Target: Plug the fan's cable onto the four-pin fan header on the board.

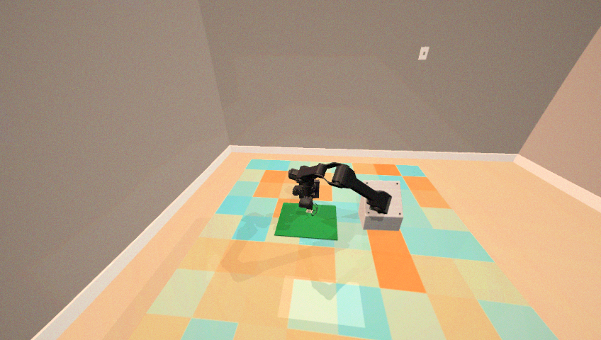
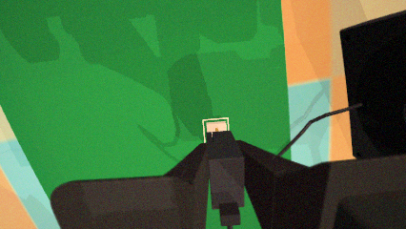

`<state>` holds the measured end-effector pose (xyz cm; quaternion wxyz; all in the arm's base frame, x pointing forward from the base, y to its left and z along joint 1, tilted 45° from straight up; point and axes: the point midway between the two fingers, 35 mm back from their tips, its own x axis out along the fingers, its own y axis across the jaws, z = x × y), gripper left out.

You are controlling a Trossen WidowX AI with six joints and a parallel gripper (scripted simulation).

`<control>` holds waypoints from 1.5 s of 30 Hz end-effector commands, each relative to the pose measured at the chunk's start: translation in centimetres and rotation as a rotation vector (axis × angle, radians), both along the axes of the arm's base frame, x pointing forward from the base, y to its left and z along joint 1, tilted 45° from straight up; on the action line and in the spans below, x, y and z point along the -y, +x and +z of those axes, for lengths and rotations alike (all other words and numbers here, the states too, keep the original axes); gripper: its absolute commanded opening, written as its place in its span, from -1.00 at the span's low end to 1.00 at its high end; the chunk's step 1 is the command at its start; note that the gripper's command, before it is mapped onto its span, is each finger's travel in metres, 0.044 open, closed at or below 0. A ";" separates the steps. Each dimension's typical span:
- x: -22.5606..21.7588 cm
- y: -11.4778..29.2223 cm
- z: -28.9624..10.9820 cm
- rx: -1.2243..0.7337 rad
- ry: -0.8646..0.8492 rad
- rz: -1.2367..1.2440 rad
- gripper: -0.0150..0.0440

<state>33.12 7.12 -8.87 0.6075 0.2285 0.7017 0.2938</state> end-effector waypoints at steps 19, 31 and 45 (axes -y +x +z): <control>-0.8 -0.1 -0.9 -0.005 0.003 -0.004 -0.49; -1.1 -0.2 -1.1 -0.005 0.003 -0.004 -0.49; -1.2 -0.2 -1.3 -0.005 0.003 -0.004 -0.49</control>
